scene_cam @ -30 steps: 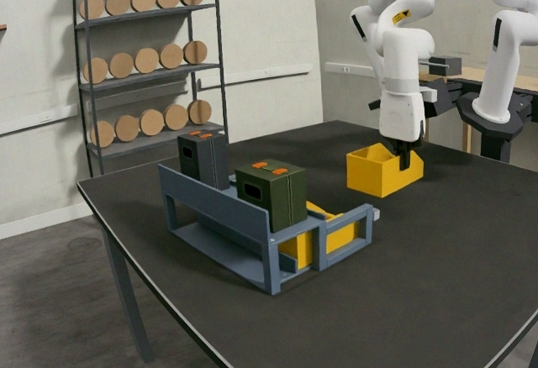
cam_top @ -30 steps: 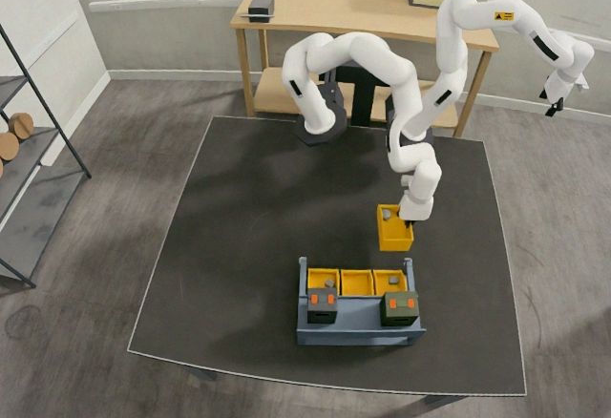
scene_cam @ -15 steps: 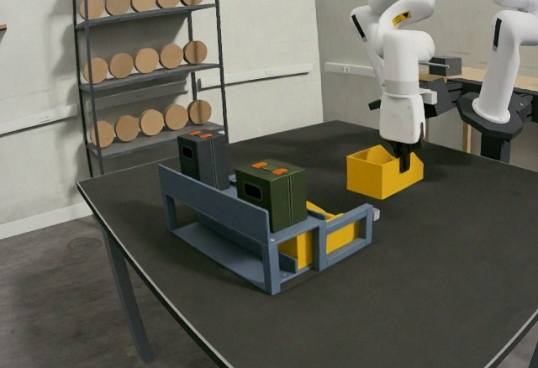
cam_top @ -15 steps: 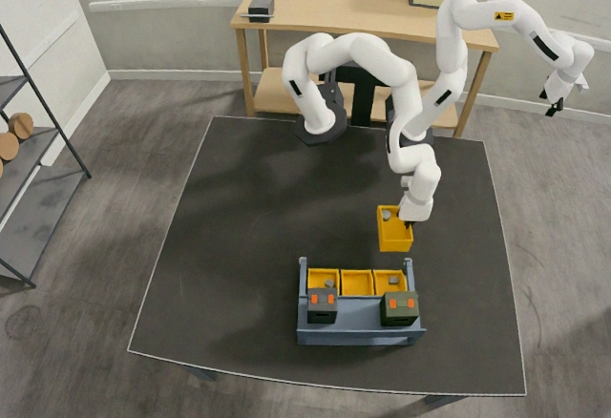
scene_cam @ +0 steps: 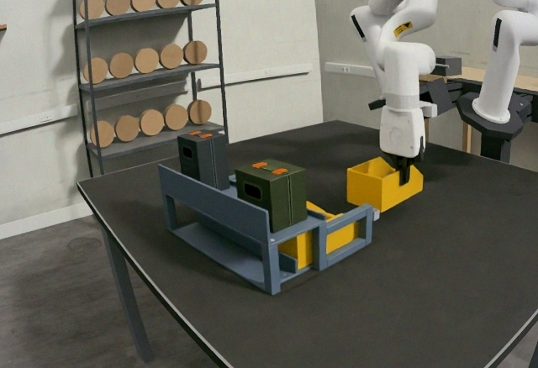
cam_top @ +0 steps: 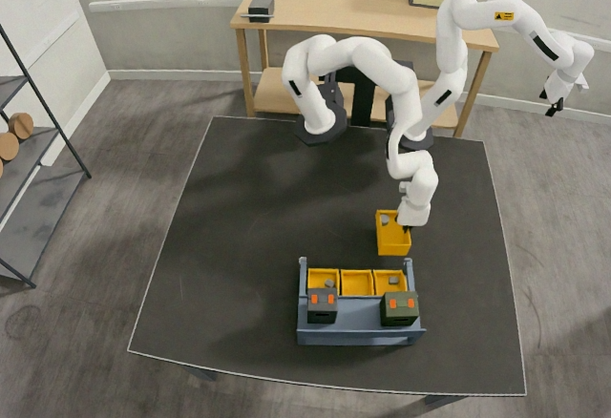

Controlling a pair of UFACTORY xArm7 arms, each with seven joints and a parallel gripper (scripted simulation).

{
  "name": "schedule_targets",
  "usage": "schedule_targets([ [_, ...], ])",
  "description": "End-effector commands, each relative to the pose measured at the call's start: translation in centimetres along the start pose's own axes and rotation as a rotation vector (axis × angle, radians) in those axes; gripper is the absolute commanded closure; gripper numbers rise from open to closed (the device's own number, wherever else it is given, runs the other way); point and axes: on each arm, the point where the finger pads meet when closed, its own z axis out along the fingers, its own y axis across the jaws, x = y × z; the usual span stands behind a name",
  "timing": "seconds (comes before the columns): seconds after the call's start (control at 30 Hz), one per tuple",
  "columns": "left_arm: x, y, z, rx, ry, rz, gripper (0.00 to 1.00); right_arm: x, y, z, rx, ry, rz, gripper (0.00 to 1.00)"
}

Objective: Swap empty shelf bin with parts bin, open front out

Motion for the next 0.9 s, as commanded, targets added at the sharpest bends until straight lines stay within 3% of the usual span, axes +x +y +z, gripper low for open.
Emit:
schedule_targets([
  [0.0,0.1,0.0,-0.2,-0.001,0.004,-0.001,0.0,-0.2,0.2,1.3,-0.004,-0.004,0.0,1.0],
  [0.27,0.1,0.0,-0.2,-0.001,0.004,-0.001,0.0,-0.2,0.2,3.2,-0.004,-0.004,0.0,1.0],
  [0.87,0.1,0.0,-0.2,-0.001,0.004,-0.001,0.0,-0.2,0.2,4.0,-0.004,-0.004,0.0,1.0],
])
